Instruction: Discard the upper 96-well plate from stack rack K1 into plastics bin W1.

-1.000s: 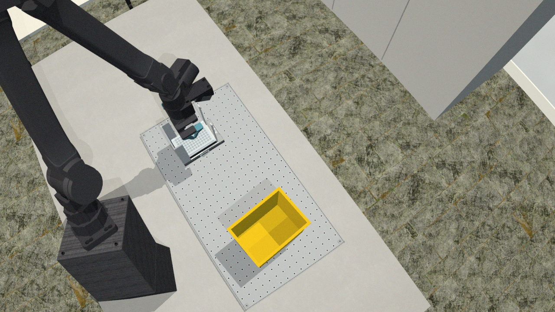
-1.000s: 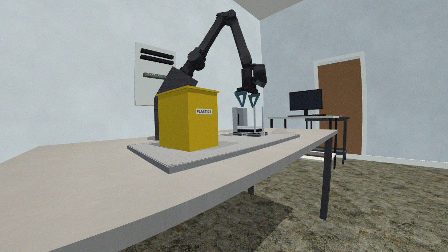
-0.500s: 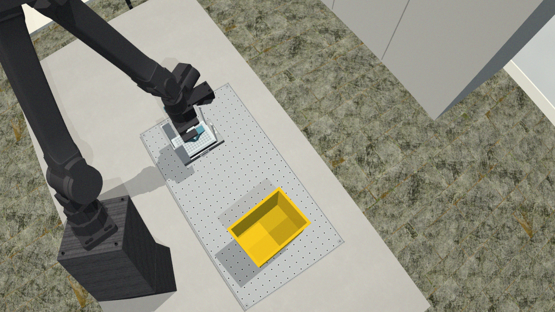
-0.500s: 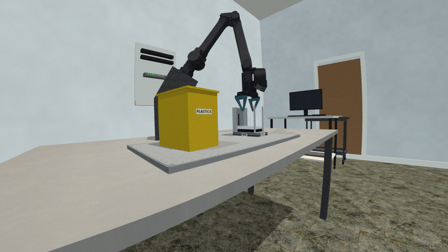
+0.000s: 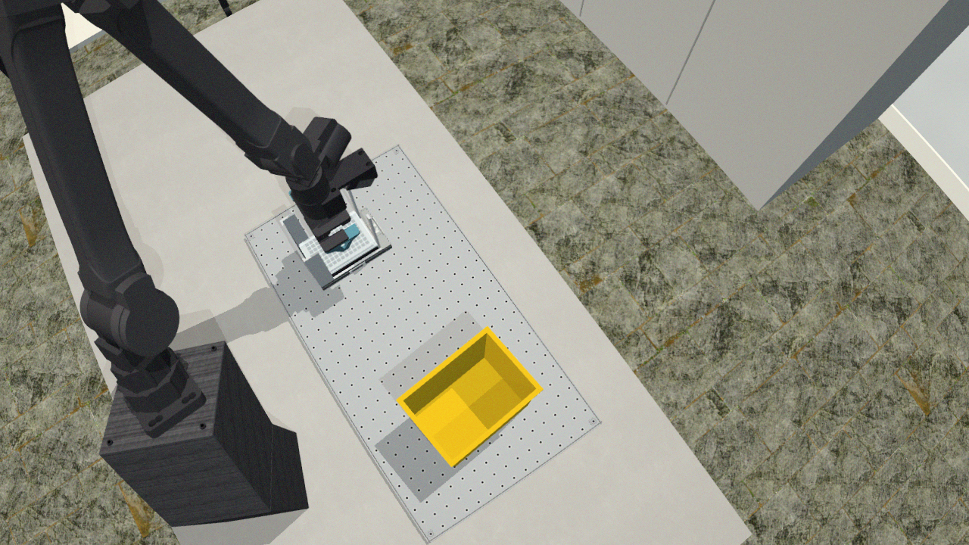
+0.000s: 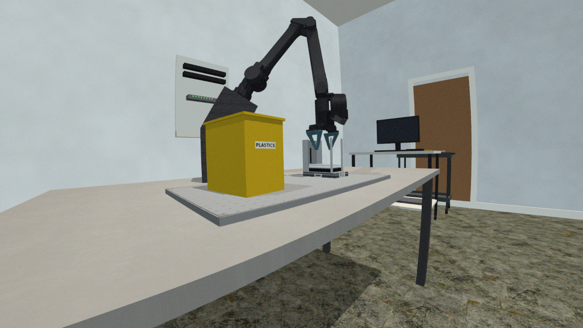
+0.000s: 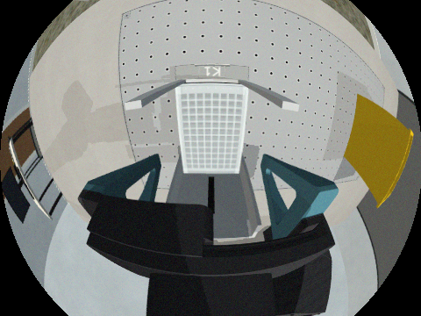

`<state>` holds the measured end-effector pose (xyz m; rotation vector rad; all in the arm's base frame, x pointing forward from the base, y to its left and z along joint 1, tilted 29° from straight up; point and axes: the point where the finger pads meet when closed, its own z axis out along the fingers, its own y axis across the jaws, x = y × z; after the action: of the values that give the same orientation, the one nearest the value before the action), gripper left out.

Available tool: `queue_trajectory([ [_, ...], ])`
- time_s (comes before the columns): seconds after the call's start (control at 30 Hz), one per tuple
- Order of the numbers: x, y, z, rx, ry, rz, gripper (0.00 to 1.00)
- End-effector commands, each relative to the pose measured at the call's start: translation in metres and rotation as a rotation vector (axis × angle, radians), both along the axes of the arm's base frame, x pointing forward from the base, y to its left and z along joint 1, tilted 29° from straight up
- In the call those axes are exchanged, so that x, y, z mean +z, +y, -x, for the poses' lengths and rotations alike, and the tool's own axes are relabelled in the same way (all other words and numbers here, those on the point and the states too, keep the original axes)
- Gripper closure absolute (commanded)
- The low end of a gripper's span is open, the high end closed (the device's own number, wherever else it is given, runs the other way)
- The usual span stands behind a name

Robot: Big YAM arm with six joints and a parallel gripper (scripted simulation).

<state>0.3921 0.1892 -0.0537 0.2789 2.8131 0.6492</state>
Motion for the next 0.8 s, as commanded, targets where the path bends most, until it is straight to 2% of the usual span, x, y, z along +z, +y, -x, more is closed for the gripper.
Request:
queue_trajectory([
  [0.0,-0.006,0.010,-0.005,0.003,-0.005,-0.003,0.00],
  [0.77,-0.035,0.022,-0.011,0.003,-0.001,-0.002,0.00],
])
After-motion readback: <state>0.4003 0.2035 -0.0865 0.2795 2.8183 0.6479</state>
